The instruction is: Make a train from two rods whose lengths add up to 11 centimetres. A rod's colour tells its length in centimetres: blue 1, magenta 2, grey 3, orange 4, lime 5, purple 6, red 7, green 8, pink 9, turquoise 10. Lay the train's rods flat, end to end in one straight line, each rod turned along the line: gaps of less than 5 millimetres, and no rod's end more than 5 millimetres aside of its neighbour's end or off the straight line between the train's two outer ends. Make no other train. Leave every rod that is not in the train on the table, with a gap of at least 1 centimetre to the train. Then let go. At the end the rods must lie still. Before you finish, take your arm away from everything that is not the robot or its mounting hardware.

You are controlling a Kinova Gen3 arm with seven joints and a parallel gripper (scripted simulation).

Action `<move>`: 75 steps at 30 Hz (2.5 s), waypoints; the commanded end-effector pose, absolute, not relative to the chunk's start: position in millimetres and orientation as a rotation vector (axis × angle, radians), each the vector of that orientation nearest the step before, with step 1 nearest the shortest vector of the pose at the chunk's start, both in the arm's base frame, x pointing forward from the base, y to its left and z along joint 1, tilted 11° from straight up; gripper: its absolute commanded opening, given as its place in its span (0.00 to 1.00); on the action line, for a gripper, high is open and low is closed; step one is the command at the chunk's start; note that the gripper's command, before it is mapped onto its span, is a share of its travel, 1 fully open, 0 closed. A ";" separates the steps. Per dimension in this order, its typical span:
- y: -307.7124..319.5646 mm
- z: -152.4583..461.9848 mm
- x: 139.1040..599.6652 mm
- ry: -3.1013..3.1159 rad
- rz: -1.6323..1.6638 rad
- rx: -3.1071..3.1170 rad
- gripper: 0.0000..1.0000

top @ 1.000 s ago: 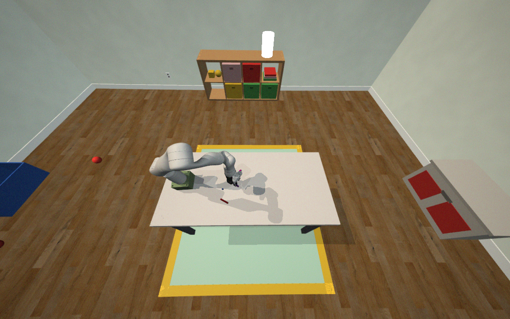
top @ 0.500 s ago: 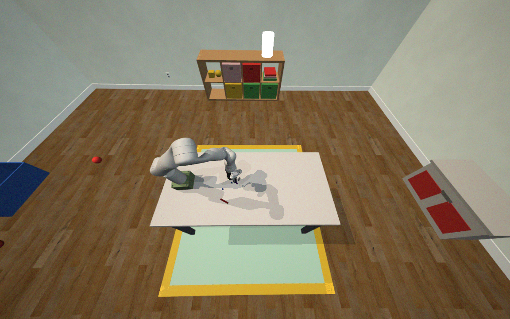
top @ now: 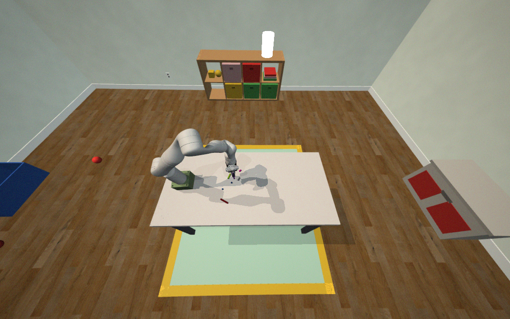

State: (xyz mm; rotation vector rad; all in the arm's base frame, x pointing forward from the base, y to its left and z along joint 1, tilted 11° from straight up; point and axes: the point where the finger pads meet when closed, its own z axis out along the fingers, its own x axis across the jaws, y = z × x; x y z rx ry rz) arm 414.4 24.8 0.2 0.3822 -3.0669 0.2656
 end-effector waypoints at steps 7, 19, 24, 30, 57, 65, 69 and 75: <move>63.8 -5.3 405.5 -3.112 0.284 0.110 0.24; 98.8 -10.7 393.0 -3.132 0.290 -0.293 0.24; 110.7 -12.4 388.5 -3.129 0.290 -0.429 0.24; 119.3 -13.6 385.3 -3.123 0.289 -0.525 0.24; 122.4 -15.1 384.0 -3.120 0.288 -0.562 0.24; 119.4 -32.0 384.1 -3.119 0.289 -0.562 0.24; 118.1 -39.4 384.1 -3.119 0.289 -0.562 0.24; 113.3 -65.6 384.1 -3.119 0.289 -0.562 0.24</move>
